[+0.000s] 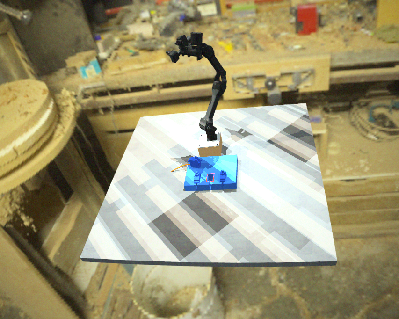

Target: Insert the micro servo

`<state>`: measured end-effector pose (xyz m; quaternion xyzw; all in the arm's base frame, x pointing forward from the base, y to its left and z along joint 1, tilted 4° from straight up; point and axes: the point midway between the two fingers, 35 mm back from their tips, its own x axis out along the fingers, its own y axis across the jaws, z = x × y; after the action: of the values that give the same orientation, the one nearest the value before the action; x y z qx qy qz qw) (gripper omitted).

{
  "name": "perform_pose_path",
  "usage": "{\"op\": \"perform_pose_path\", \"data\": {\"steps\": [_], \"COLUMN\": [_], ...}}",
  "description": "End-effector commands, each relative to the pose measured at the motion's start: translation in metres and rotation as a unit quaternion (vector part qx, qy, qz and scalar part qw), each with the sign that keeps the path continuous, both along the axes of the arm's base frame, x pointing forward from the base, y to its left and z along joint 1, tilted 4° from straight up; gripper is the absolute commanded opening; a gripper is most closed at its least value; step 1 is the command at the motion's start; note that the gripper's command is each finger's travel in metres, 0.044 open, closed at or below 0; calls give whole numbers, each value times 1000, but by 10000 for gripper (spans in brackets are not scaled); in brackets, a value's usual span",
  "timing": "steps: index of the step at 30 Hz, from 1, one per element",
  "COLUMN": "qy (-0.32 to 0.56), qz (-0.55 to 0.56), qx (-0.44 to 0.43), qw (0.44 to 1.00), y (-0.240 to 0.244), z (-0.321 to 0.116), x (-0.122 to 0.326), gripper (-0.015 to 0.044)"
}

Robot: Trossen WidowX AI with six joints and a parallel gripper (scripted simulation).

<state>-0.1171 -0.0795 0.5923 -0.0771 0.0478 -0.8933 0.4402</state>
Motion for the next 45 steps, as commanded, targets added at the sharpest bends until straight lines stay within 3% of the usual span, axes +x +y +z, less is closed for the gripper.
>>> {"op": "perform_pose_path", "data": {"steps": [1, 24, 45], "qy": [-5, -116, -285], "qz": [53, 270, 306], "qx": [13, 140, 349], "qw": [999, 945, 839], "y": [-38, -156, -161], "z": [-10, -127, -297], "x": [32, 188, 301], "gripper": [440, 440, 440]}}
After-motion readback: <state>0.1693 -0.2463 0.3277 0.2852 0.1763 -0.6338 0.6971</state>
